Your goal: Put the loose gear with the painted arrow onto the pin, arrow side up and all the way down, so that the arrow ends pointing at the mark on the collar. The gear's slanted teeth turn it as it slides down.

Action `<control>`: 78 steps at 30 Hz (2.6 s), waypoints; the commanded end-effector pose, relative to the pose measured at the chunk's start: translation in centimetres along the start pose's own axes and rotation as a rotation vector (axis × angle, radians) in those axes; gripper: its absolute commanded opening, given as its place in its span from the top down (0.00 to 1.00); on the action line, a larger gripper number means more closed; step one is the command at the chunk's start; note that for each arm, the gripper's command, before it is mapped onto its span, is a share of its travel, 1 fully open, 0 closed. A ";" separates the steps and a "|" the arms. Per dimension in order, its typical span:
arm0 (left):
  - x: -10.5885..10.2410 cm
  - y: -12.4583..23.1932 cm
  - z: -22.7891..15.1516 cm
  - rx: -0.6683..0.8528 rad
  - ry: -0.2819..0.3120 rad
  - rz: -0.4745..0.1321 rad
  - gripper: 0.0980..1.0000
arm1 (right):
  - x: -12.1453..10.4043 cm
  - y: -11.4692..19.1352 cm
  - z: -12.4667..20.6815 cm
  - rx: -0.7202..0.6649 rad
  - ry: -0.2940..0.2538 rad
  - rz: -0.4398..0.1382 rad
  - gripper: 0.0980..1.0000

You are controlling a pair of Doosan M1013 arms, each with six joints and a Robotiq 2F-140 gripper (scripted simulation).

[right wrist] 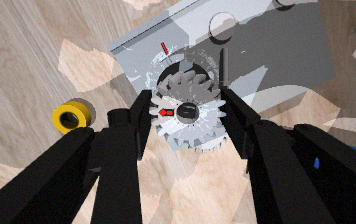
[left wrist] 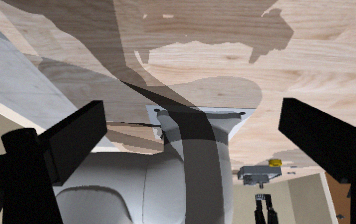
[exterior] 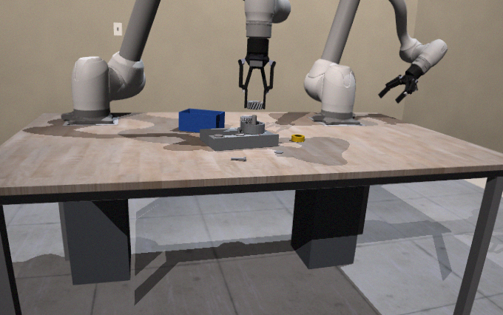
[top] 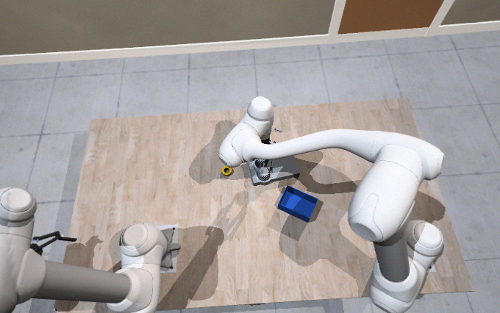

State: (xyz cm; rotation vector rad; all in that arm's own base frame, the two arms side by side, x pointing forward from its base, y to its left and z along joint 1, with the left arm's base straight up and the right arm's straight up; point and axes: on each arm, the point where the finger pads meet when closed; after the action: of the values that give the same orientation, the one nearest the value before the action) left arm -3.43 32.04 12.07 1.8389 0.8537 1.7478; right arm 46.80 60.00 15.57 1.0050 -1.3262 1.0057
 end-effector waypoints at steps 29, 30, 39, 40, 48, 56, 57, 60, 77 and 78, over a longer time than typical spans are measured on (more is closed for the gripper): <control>0.0 0.0 0.0 0.000 0.000 0.001 0.00 | 0.1 0.0 0.0 0.003 -0.002 0.000 1.00; 0.0 0.0 0.0 0.000 0.000 0.001 0.00 | 0.1 0.0 0.0 0.003 -0.002 0.000 1.00; 0.0 0.0 0.0 0.000 0.000 0.001 0.00 | 0.0 0.0 0.0 0.003 -0.002 0.000 1.00; 0.0 0.0 0.0 0.000 0.000 0.001 0.00 | -0.1 0.0 0.0 0.003 -0.002 0.000 1.00; 0.0 0.0 0.0 0.000 0.000 0.001 0.00 | -1.1 0.0 0.0 0.003 -0.002 0.000 1.00; 0.0 0.0 0.0 0.000 0.000 0.001 0.00 | -2.1 0.0 0.0 0.003 -0.002 0.000 1.00; 0.0 0.0 0.0 0.000 0.000 0.001 0.00 | -2.1 0.0 0.0 0.003 -0.002 0.000 1.00; 0.0 0.0 0.0 0.000 0.000 0.001 0.00 | -2.1 0.0 0.0 0.003 -0.002 0.000 1.00; 0.0 0.0 0.0 0.000 0.000 0.001 0.00 | -2.1 0.0 0.0 0.003 -0.002 0.000 1.00; 0.0 0.0 0.0 0.000 0.000 0.001 0.00 | -2.1 0.0 0.0 0.003 -0.002 0.000 1.00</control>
State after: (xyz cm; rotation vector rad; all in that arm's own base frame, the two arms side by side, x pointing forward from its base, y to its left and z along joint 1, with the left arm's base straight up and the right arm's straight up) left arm -3.43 32.04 12.07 1.8389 0.8537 1.7478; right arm 46.81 60.00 13.30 1.0078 -1.3247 1.0082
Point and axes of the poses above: on each arm, the point where the finger pads meet when closed, its own x axis back along the fingers, its own z axis across the jaws, y = z × x, and after that the axes turned 4 degrees about x, right-handed
